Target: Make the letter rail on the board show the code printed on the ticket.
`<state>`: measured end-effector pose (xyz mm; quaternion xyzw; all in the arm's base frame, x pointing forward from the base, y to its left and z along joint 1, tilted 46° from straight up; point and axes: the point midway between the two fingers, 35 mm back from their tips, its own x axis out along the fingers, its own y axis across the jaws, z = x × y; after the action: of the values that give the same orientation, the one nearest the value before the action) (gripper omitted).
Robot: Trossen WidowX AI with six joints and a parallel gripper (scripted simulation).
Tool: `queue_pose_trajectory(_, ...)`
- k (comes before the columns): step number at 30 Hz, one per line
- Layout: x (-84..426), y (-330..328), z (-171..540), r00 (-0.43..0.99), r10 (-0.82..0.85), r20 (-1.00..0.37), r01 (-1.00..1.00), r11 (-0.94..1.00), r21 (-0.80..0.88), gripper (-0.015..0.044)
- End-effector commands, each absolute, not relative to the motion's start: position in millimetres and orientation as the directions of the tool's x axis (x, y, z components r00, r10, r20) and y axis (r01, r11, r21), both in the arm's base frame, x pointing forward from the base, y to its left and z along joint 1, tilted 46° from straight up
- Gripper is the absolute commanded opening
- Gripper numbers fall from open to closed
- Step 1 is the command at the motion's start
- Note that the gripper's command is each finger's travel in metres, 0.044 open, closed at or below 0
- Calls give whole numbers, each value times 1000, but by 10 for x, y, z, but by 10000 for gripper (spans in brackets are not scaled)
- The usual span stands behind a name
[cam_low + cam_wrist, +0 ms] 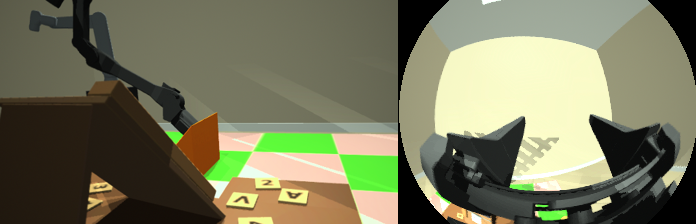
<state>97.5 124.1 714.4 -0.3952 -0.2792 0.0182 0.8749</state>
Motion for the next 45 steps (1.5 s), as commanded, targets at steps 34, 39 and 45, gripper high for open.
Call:
queue_pose_trajectory(34,1830,3635,3377,961,276,-20,-193,619,-761,440)
queue_pose_trajectory(39,2061,3423,2659,977,180,-112,-203,641,-740,440)
queue_pose_trajectory(45,2263,2975,1867,978,40,-205,-177,675,-716,440)
